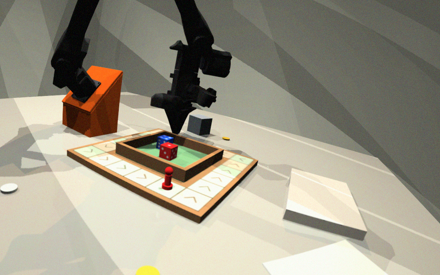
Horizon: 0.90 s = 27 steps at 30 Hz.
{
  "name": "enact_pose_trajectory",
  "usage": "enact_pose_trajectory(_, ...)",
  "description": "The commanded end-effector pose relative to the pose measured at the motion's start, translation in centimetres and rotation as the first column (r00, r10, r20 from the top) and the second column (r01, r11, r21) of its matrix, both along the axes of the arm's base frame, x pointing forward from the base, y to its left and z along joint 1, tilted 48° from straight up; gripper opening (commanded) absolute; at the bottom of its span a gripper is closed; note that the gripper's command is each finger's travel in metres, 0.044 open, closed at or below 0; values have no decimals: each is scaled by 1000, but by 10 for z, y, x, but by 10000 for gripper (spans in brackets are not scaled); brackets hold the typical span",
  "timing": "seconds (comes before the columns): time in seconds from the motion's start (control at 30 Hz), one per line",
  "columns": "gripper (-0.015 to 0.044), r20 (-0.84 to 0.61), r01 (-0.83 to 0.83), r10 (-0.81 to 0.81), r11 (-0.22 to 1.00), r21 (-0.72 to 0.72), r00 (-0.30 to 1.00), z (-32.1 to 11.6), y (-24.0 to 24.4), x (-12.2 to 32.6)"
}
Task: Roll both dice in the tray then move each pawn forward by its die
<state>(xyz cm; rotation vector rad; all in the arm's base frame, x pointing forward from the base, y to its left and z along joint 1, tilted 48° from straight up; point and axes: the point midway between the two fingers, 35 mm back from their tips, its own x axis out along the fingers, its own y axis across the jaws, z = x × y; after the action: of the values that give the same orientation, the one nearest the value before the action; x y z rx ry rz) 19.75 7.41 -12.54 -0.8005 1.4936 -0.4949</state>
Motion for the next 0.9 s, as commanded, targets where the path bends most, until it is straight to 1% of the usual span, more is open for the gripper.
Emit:
enact_pose_trajectory(0.0,0,2,-3,3,1000,3,1000,8,12,3)
enact_pose_trajectory(0.53,0,0,-2,2,1000,4,1000,86,86,1)
enact_pose_trajectory(0.7,0,0,-2,2,1000,4,1000,90,88,1)
enact_pose_trajectory(0.87,0,-1,-3,3,1000,6,1000,98,71,1)
